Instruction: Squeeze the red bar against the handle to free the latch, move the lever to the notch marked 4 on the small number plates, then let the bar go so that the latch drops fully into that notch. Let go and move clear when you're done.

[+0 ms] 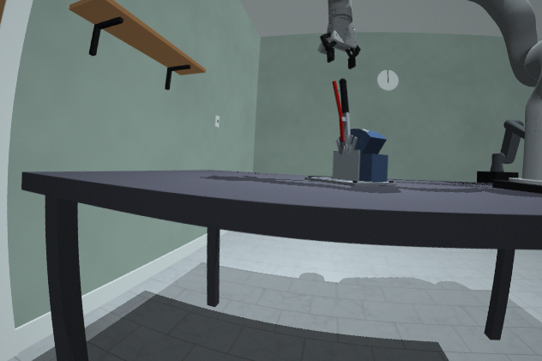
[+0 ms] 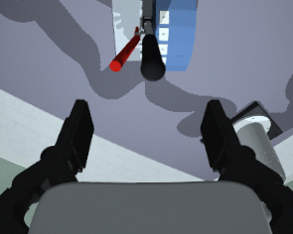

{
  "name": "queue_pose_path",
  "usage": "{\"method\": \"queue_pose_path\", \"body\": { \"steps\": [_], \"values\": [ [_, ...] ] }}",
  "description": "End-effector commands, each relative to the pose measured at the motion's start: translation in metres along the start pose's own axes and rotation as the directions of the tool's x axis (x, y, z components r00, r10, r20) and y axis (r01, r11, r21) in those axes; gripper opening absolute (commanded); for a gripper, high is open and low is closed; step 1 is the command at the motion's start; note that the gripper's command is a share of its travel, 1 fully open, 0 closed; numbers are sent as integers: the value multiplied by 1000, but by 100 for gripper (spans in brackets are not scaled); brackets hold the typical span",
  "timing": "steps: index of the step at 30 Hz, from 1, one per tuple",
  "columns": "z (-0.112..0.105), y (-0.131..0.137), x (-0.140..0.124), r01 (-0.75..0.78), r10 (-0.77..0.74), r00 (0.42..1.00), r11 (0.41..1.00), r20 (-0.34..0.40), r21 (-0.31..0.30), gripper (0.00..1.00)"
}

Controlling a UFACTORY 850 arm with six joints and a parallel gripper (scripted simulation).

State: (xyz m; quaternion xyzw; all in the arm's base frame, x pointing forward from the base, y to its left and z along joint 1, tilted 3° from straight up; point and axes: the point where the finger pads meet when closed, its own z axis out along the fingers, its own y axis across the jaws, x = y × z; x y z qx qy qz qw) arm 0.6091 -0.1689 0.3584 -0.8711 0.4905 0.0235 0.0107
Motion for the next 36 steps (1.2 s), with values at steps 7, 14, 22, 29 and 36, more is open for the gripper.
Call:
{"method": "queue_pose_path", "body": {
  "steps": [7,14,22,29,36],
  "values": [
    [-1,0,0,0,0,1000,1000,-2,2,99],
    [-1,0,0,0,0,1000,1000,-2,2,99],
    [1,0,0,0,0,1000,1000,-2,2,99],
    [4,0,0,0,0,1000,1000,-2,2,99],
    [10,0,0,0,0,1000,1000,-2,2,99]
  ]
}}
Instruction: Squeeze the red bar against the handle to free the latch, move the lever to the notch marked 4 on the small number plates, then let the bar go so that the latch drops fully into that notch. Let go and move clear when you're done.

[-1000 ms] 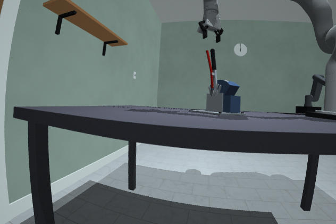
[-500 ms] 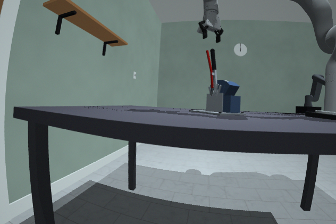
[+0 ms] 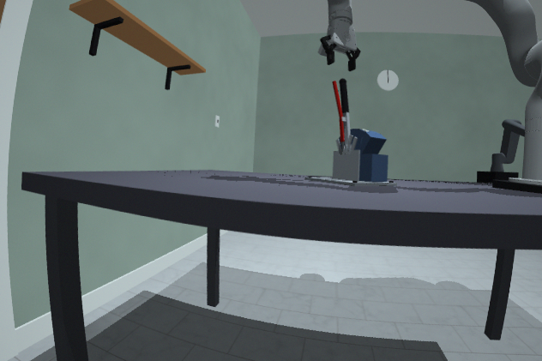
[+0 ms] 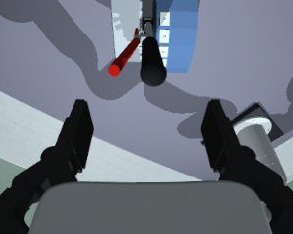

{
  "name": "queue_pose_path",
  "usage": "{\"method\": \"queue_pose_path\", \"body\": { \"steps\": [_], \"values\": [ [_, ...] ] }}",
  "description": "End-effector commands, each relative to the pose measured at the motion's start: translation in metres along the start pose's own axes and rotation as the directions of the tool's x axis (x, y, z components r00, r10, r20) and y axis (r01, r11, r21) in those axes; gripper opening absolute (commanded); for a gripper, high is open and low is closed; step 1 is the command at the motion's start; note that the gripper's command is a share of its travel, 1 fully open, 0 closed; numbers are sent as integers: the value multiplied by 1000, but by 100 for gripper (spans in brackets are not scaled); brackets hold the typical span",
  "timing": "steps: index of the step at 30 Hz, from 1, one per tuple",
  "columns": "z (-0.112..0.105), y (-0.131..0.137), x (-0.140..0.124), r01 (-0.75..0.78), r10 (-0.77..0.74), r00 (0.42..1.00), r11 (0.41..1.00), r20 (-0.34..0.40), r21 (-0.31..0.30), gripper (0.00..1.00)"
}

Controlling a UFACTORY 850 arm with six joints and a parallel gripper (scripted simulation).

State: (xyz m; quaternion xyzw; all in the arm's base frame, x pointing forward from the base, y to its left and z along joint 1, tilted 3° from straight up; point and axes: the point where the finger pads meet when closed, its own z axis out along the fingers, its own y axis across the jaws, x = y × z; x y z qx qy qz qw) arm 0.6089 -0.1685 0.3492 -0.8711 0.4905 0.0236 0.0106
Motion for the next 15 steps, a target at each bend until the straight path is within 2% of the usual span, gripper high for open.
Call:
{"method": "queue_pose_path", "body": {
  "steps": [1,15],
  "values": [
    [2,0,0,0,0,1000,1000,-2,2,99],
    [13,0,0,0,0,1000,1000,-2,2,99]
  ]
}}
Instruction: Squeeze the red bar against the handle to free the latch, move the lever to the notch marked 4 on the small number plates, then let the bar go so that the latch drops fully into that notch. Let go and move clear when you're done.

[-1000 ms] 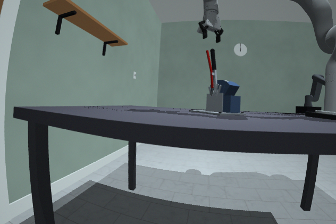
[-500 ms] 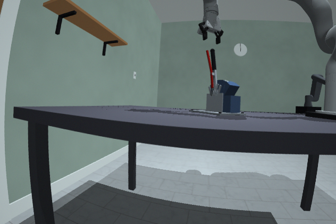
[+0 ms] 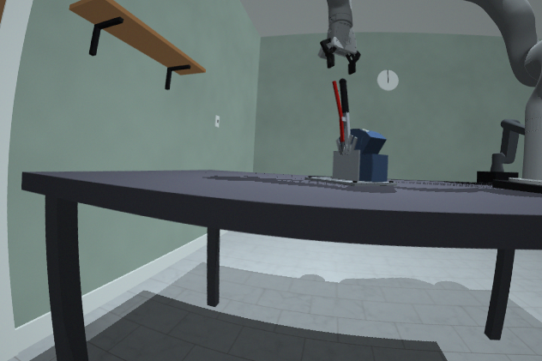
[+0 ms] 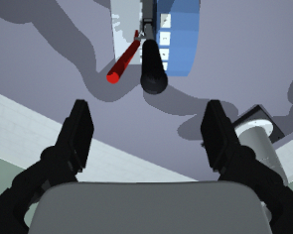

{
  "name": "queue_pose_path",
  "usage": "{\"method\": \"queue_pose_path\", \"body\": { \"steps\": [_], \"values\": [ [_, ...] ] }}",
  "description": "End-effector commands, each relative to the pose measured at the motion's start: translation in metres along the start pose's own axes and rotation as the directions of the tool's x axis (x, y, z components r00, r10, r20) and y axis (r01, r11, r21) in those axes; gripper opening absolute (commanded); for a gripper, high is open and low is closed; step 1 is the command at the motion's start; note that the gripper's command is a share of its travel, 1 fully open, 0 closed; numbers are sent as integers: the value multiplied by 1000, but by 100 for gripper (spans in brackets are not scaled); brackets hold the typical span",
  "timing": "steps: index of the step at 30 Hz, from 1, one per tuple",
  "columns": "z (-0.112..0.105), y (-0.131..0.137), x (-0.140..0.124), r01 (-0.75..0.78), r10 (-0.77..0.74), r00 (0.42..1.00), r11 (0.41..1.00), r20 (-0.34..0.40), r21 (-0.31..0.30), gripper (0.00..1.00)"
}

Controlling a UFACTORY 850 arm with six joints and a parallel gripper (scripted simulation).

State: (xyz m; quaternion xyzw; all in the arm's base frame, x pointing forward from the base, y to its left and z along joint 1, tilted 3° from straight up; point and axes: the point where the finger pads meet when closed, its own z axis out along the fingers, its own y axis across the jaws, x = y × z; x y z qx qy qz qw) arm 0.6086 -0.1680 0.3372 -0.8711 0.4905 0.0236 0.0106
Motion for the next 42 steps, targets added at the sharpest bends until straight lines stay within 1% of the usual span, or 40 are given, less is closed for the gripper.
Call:
{"method": "queue_pose_path", "body": {
  "steps": [1,16,42],
  "values": [
    [2,0,0,0,0,1000,1000,-2,2,99],
    [8,0,0,0,0,1000,1000,-2,2,99],
    [8,-1,1,0,0,1000,1000,-2,2,99]
  ]
}}
